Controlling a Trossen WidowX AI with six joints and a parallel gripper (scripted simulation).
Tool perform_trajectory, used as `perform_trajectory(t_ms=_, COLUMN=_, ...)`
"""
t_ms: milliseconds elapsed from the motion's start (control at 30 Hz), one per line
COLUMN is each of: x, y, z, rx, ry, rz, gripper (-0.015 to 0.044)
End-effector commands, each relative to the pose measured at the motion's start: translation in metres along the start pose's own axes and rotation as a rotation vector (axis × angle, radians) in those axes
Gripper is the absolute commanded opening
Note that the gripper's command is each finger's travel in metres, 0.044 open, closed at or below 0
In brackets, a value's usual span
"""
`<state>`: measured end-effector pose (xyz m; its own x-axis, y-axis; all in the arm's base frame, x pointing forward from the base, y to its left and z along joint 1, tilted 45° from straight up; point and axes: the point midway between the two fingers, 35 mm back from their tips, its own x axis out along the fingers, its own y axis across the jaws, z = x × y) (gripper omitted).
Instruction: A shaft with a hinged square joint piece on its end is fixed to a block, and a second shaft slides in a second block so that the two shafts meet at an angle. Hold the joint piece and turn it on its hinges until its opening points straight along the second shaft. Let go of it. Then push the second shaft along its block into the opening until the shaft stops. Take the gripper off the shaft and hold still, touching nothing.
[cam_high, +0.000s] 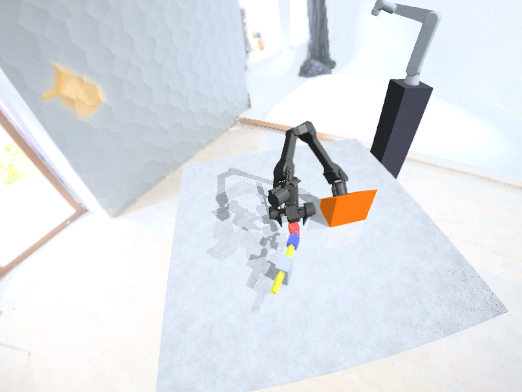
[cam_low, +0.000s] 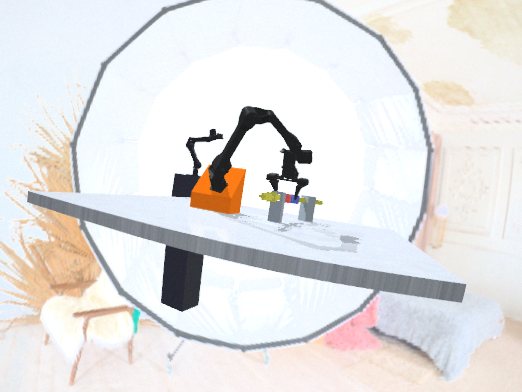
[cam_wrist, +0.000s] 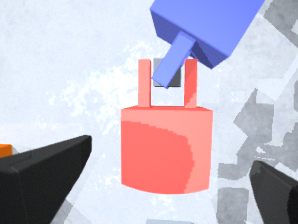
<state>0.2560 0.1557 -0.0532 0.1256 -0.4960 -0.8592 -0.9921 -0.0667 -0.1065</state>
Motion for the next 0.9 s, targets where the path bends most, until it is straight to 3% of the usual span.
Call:
perform_trajectory(t_ms=0, x=-0.009, y=-0.001, z=0.005, rx=0.114, ry=0.015, rz=0.001, gripper=0.044)
perform_trajectory(t_ms=867, x=-0.081, y=0.0, z=0.028, rx=0.975, ry=0.138, rz=-0.084, gripper=0.044)
